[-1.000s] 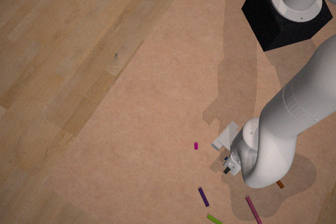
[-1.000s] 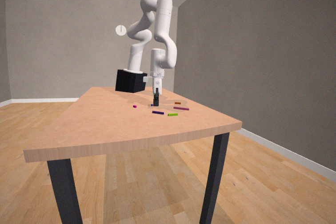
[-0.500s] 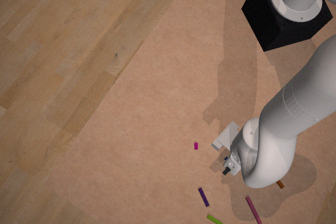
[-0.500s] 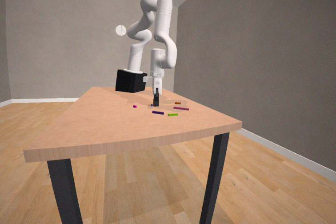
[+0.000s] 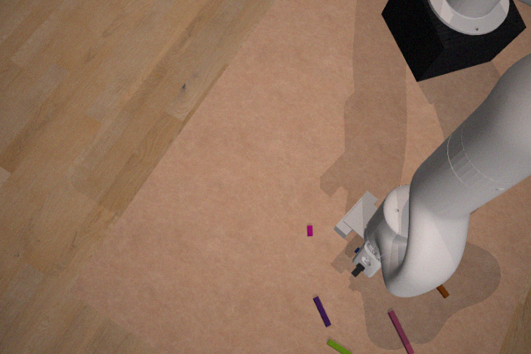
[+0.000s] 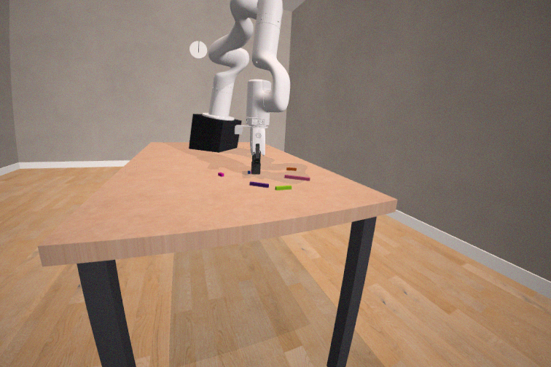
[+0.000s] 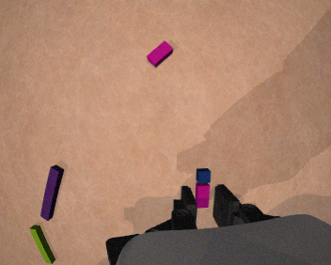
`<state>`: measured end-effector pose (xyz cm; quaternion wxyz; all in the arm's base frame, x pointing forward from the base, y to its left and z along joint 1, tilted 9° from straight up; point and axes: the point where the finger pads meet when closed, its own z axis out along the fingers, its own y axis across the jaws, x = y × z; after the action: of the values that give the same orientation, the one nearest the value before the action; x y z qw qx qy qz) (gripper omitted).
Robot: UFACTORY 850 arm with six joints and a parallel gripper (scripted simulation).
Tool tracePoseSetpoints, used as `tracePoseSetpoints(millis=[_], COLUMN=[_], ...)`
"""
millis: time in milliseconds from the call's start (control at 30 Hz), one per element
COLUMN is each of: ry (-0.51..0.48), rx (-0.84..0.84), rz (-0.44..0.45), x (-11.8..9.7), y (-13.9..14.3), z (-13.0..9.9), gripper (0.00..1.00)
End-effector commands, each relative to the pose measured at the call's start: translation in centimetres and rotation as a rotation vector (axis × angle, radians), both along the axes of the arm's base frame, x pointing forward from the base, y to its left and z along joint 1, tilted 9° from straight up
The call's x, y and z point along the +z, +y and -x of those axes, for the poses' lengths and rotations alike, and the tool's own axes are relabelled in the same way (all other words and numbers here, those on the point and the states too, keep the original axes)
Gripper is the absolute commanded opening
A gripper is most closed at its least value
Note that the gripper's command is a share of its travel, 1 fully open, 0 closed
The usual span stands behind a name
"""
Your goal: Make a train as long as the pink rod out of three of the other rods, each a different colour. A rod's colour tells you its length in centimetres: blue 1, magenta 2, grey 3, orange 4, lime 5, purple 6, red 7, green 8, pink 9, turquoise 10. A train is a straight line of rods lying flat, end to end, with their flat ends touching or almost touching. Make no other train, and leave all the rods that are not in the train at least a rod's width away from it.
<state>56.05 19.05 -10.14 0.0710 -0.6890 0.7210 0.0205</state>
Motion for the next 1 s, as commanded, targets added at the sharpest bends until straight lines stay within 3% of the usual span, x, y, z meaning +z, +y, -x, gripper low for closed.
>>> tracePoseSetpoints(millis=[0, 200, 633, 900, 933, 967], ry=[-0.002, -0.002, -0.002, -0.002, -0.002, -0.002], rx=[0.000, 0.000, 0.000, 0.000, 0.000, 0.000], rz=[0.000, 0.000, 0.000, 0.000, 0.000, 0.000], x=[0.7, 2.0, 8.3, 8.9, 8.9, 8.9], y=[-0.1, -0.2, -1.0, -1.1, -1.1, -1.1], z=[-0.1, 0.0, 0.5, 0.6, 0.6, 0.6], gripper=[0.24, 0.24, 0.24, 0.24, 1.00, 1.00])
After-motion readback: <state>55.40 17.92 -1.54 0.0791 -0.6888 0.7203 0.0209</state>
